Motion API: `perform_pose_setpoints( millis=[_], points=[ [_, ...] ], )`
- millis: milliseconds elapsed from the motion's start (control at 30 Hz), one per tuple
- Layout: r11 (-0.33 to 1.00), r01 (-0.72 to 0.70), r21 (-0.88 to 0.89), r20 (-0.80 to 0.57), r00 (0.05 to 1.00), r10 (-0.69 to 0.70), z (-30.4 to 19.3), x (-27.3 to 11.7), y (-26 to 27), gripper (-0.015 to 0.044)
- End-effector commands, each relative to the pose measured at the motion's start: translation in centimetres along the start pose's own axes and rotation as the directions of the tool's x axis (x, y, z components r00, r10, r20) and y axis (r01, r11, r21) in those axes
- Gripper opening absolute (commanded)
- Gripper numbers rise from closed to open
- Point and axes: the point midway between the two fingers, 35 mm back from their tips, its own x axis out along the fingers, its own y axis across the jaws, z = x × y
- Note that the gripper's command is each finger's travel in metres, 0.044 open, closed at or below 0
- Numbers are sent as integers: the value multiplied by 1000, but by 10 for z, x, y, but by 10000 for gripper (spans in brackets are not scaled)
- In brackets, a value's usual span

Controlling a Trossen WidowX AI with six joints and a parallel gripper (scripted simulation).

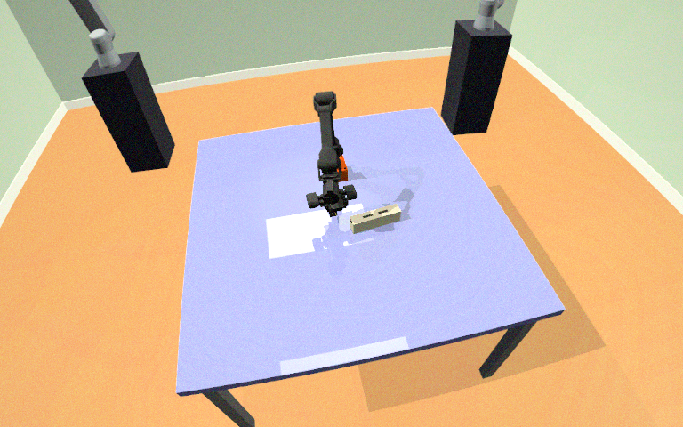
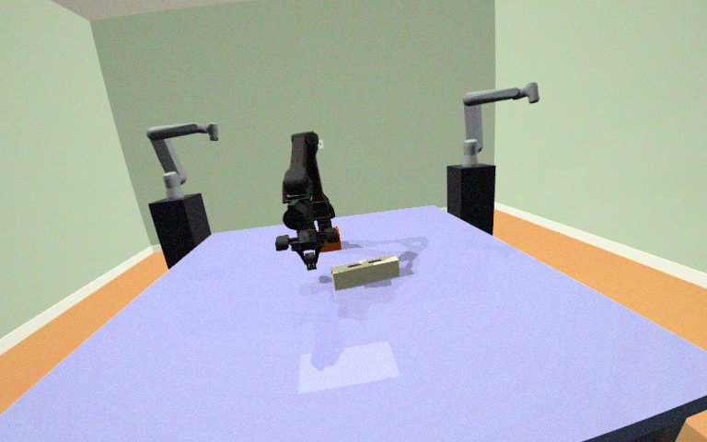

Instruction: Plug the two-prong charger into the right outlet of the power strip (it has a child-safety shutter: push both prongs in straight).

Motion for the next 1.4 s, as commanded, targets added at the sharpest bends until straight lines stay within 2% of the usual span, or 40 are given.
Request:
perform_pose_setpoints(
  millis=[0, 1367],
  points=[
    [1000, -4, -2, 3, 1000, 4, -2, 3, 11, 0],
    [999, -11, -47, 0, 1000, 11, -29, 28, 92, 0]
  ],
)
